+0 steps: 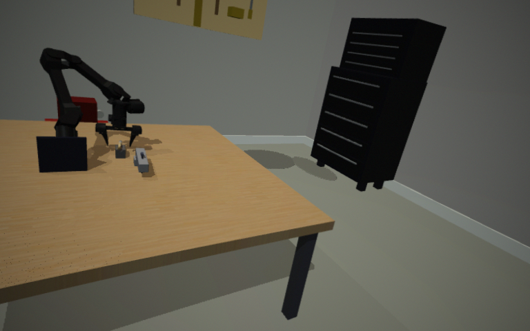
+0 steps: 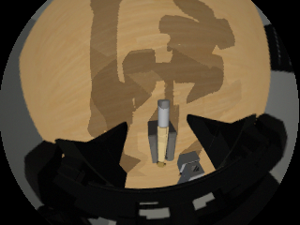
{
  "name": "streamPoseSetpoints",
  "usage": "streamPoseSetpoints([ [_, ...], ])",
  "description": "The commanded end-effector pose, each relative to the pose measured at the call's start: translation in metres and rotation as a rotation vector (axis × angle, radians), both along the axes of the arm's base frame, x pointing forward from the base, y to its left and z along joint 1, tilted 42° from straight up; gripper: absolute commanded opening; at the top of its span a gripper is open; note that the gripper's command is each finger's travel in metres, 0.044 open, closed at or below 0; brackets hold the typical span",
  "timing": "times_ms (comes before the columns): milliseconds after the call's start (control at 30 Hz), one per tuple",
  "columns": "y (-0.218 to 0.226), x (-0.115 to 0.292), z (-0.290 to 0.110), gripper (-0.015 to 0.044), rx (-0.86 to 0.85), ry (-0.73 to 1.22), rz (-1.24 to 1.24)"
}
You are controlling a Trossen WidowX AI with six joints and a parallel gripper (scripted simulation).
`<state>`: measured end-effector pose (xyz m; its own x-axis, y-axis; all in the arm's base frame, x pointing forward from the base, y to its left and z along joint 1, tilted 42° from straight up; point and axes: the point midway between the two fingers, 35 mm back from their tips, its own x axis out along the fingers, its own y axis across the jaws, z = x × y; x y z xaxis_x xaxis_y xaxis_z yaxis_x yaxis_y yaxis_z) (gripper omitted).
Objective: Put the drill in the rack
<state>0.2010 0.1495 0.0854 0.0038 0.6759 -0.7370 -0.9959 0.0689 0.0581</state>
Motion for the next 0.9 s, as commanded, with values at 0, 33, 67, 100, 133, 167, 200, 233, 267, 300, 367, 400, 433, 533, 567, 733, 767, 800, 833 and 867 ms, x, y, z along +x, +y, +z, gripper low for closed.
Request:
streamPoseSetpoints([
  [0,-0.011,0.001,0.014,0.044,-0.002,-0.014,0.001],
  [33,-0.014,0.002,0.017,0.044,-0.002,-0.014,0.001],
  [67,-0.017,0.002,0.02,0.044,-0.003,-0.014,0.001],
  [100,-0.02,0.002,0.024,0.044,-0.003,-0.014,0.001],
  [133,-0.022,0.002,0.027,0.044,-0.003,-0.014,0.001],
  [167,-0.025,0.002,0.03,0.044,-0.003,-0.014,0.001],
  [200,-0.027,0.002,0.033,0.044,-0.003,-0.014,0.001],
  [233,-0.03,0.003,0.036,0.044,-0.004,-0.014,0.001],
  [267,-0.032,0.003,0.04,0.044,-0.004,-0.014,0.001],
  [300,-0.034,0.004,0.043,0.044,-0.004,-0.014,0.001],
  [367,-0.036,0.004,0.045,0.044,-0.004,-0.014,0.001],
  [400,-0.03,0.001,0.037,0.044,-0.005,-0.009,0.004],
  [433,-0.024,-0.002,0.038,0.044,0.004,-0.021,0.026],
  [533,0.006,-0.022,0.043,0.044,0.059,-0.091,0.157],
  [567,0.016,-0.031,0.045,0.044,0.082,-0.114,0.205],
  [733,0.057,-0.083,0.056,0.044,0.21,-0.21,0.448],
  [767,0.063,-0.095,0.058,0.044,0.238,-0.225,0.497],
  [800,0.068,-0.107,0.06,0.044,0.268,-0.24,0.546],
  [833,0.073,-0.119,0.062,0.044,0.298,-0.253,0.596],
  [867,0.077,-0.132,0.064,0.044,0.33,-0.265,0.646],
])
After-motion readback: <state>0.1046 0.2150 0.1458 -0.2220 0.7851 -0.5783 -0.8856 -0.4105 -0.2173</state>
